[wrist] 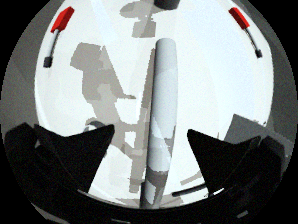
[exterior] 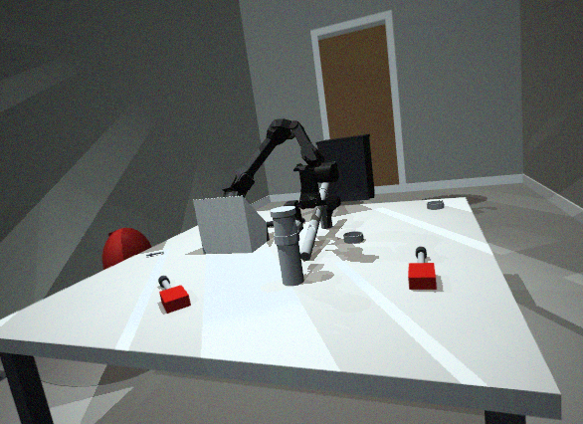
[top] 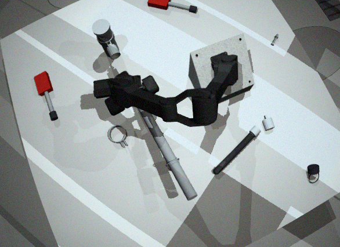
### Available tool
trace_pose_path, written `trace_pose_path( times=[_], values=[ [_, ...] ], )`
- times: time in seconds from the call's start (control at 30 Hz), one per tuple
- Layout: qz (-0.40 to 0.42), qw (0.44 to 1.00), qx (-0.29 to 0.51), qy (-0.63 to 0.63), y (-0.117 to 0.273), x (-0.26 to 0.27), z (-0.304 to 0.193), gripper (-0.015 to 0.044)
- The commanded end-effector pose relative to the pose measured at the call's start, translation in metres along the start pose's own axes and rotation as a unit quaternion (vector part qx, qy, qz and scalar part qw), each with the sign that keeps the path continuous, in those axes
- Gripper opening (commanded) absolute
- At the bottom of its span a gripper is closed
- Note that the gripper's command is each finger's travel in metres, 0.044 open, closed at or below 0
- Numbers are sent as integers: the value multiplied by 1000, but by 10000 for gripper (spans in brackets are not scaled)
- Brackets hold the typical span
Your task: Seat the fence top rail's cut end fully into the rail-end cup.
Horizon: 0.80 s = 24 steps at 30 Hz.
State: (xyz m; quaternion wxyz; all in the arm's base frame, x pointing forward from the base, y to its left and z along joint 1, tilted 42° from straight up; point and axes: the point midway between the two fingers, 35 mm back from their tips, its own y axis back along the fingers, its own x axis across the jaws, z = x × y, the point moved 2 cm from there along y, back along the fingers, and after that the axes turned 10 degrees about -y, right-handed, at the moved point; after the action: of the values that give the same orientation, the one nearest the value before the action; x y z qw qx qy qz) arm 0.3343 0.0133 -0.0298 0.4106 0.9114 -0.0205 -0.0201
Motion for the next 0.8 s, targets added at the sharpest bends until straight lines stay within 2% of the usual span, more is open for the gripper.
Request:
trace_pose_path(
  times=[0.0, 0.73, 0.77],
  values=[
    [-3, 1000, 3, -6, -8, -2, 1, 440],
    [-3, 1000, 5, -6, -41, -4, 0, 440],
    [-3, 1000, 4, -6, -41, -4, 0, 414]
  ],
)
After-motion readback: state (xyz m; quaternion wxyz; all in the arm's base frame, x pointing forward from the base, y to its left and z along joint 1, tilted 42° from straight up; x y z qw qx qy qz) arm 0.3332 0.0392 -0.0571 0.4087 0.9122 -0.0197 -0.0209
